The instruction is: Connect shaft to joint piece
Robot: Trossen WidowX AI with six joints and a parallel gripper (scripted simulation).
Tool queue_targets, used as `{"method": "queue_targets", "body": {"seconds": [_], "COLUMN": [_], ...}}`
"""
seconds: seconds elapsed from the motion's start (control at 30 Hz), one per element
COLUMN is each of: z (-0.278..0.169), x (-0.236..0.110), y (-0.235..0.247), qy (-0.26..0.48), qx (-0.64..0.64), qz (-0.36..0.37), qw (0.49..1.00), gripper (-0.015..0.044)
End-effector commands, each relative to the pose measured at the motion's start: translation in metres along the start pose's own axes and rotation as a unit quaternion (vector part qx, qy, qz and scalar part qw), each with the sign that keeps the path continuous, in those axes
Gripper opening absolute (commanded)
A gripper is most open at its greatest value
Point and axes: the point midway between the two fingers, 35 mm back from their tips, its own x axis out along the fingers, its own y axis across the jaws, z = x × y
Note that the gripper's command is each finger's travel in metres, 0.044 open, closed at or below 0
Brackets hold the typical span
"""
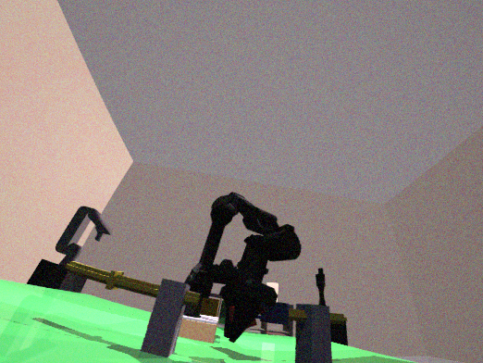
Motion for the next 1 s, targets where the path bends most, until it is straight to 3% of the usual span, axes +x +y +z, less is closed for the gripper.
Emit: {"method": "queue_targets", "body": {"seconds": [0.0, 0.87, 0.97], "z": [0.0002, 0.0000, 0.0000], "x": [-0.0002, 0.0000, 0.0000], "y": [-0.0002, 0.0001, 0.0001], "qy": [-0.003, 0.000, 0.000], "qx": [0.002, -0.001, -0.001], "qz": [0.000, 0.000, 0.000], "qw": [1.000, 1.000, 1.000], "gripper": [0.0000, 0.0000, 0.0079]}}
